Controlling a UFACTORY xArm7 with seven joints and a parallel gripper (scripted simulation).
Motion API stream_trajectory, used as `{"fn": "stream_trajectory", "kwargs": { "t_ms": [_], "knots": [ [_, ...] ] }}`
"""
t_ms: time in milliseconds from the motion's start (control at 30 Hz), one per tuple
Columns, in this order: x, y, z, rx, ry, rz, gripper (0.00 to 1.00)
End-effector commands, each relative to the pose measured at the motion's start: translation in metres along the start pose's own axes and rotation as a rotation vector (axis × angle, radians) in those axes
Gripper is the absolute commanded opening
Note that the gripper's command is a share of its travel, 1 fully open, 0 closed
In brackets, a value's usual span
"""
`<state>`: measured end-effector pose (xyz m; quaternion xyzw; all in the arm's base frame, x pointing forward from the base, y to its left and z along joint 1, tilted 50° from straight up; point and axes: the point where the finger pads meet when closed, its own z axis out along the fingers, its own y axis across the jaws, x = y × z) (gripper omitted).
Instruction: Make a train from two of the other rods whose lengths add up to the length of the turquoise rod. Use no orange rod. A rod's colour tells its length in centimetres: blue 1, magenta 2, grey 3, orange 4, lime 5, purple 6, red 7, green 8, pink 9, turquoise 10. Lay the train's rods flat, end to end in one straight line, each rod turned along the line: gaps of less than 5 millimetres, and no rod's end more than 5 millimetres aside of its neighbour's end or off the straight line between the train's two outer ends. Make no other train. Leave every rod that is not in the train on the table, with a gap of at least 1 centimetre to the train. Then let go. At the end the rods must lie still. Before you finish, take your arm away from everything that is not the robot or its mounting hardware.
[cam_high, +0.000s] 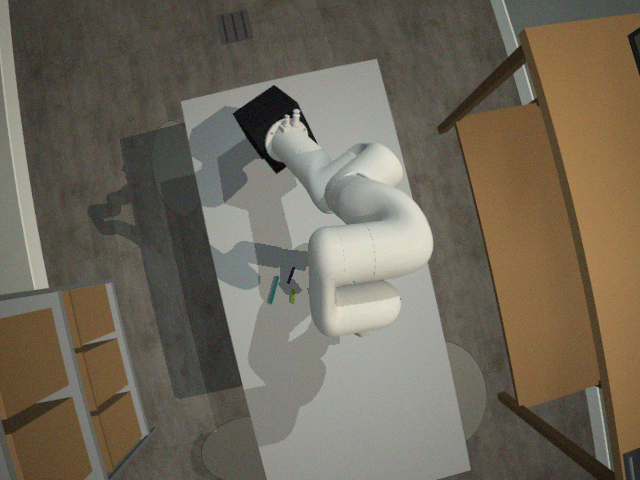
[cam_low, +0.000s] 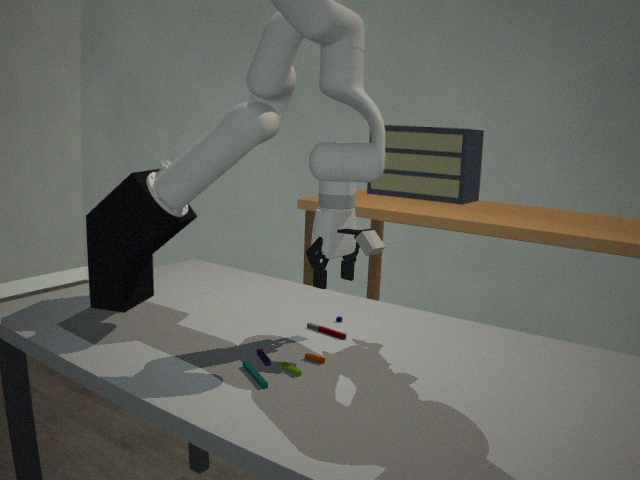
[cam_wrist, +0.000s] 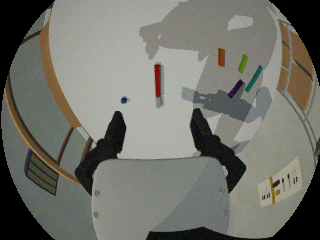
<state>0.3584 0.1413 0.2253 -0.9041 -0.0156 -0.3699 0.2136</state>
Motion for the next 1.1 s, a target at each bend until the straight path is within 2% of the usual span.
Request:
{"fn": "stream_trajectory", "kwargs": {
  "t_ms": [0, 333, 433, 1067],
  "knots": [
    [0.001, 0.000, -0.010, -0.007, -0.003, 0.001, 1.00],
    [0.001, -0.001, -0.062, -0.007, -0.003, 0.001, 1.00],
    [0.001, -0.001, -0.072, -0.007, -0.003, 0.001, 1.00],
    [0.001, -0.001, -0.074, -0.007, -0.003, 0.001, 1.00]
  ]
}}
